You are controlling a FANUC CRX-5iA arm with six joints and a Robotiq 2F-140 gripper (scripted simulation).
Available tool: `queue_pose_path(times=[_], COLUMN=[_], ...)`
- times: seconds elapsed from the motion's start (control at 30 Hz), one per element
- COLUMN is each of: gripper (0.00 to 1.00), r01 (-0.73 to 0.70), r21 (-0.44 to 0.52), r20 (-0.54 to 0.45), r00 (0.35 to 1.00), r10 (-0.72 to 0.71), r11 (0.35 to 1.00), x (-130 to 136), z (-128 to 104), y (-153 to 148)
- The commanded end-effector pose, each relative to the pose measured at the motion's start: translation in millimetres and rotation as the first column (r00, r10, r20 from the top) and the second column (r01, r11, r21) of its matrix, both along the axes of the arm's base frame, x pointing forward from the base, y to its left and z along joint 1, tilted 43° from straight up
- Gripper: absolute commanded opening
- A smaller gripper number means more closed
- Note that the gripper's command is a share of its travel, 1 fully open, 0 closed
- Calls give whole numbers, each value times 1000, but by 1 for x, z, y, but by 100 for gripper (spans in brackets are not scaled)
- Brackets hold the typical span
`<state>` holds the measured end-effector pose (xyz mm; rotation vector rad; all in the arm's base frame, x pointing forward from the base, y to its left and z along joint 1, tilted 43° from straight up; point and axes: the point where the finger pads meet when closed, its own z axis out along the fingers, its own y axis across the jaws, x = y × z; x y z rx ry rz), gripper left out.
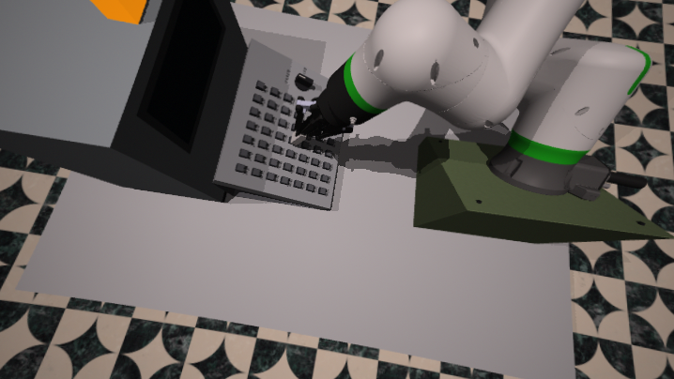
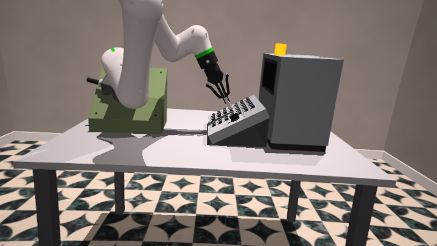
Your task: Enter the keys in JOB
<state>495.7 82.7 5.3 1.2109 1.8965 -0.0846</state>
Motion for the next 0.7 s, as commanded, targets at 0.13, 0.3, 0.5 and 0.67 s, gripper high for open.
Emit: queue_pose_path(times=[0.13,0.3,0.5,0.67], gripper=[0,0,0,0], r01=[0,0,0,0], r21=[0,0,0,0], r20=[0,0,0,0], r00=[1000,1000,1000,1000], r10=[0,0,0,0], r11=[1000,1000,1000,1000], x=[0,0,1,3], z=[0,0,-1,-3], y=[0,0,-1,-2])
